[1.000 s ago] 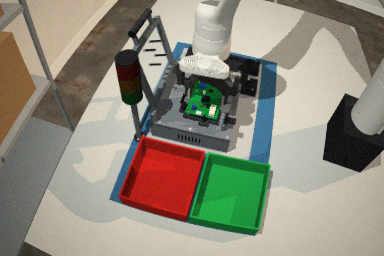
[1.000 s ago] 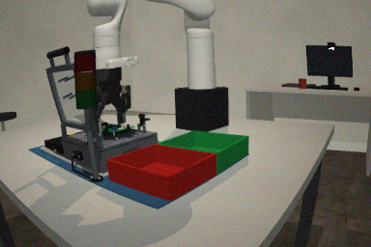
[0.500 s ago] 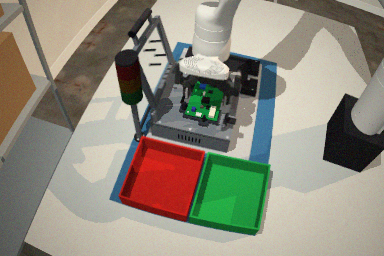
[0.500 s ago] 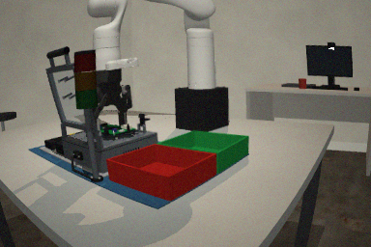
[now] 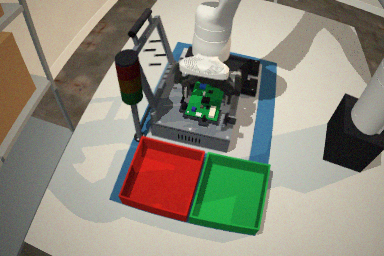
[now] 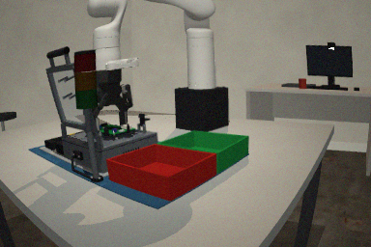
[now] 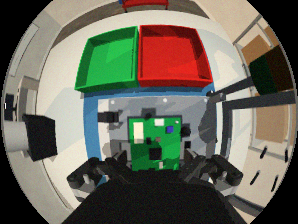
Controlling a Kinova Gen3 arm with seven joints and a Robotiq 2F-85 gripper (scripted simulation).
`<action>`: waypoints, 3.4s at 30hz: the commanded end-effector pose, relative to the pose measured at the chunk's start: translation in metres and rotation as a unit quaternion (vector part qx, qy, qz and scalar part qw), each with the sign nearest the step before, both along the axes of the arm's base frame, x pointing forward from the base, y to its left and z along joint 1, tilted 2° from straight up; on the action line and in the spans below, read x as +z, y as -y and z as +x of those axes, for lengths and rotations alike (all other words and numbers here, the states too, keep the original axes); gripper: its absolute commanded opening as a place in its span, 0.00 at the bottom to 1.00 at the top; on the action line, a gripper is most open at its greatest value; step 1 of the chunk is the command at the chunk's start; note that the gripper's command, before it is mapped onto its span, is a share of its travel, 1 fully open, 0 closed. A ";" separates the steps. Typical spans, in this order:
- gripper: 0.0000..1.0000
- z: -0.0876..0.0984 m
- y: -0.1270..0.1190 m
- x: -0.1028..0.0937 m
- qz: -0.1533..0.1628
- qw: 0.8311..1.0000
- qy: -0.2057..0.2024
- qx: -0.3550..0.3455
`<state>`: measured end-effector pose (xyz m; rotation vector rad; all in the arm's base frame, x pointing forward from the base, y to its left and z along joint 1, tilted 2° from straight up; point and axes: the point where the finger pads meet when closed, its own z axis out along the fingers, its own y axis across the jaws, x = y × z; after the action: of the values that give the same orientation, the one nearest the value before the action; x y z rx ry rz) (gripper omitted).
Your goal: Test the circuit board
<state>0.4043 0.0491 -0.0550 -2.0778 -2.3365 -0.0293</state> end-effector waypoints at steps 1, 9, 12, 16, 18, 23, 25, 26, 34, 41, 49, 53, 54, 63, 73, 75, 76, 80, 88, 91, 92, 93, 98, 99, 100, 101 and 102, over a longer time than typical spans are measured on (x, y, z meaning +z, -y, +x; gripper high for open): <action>1.00 0.003 0.000 -0.001 0.000 1.000 0.002 -0.004; 1.00 0.003 0.000 -0.001 0.000 1.000 0.002 -0.004; 1.00 0.003 0.000 -0.001 0.000 1.000 0.002 -0.004; 1.00 0.003 0.000 -0.001 0.000 1.000 0.002 -0.004; 1.00 0.003 0.000 -0.001 0.000 1.000 0.002 -0.004; 1.00 0.003 0.000 -0.001 0.000 1.000 0.002 -0.004; 1.00 0.003 0.000 0.000 0.000 1.000 0.002 -0.004; 1.00 0.003 0.000 0.000 0.000 1.000 0.002 -0.004; 1.00 0.001 0.000 0.011 0.000 1.000 0.002 0.004; 1.00 -0.002 0.000 0.032 0.001 1.000 -0.003 0.003; 1.00 0.001 0.002 0.079 0.000 1.000 -0.001 0.000; 1.00 0.003 0.003 0.091 0.000 1.000 0.002 -0.004; 1.00 0.000 0.002 0.098 0.001 1.000 -0.002 0.000; 1.00 0.000 0.004 0.166 0.001 1.000 -0.001 0.001; 1.00 -0.001 0.005 0.221 0.002 1.000 -0.002 0.001; 1.00 0.001 0.006 0.232 0.000 1.000 0.000 -0.004; 1.00 0.002 0.007 0.236 -0.001 1.000 0.002 -0.003; 1.00 0.002 0.007 0.250 0.000 1.000 0.002 -0.005; 1.00 0.002 0.007 0.258 0.000 1.000 0.002 -0.005; 1.00 0.002 0.007 0.259 0.000 1.000 0.002 -0.005; 1.00 0.002 0.007 0.259 0.000 1.000 0.002 -0.005; 0.50 0.002 0.007 0.259 0.000 1.000 0.002 -0.005; 0.50 0.002 0.008 0.259 -0.001 1.000 0.001 -0.005; 0.50 0.002 0.008 0.259 -0.001 1.000 0.001 -0.005; 0.50 0.002 0.008 0.259 -0.001 1.000 0.001 -0.005; 0.50 0.002 0.008 0.259 -0.001 1.000 0.001 -0.005; 0.50 0.002 0.008 0.259 -0.001 1.000 0.001 -0.005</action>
<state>0.4055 0.0428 0.2012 -2.0924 -2.3266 -0.0302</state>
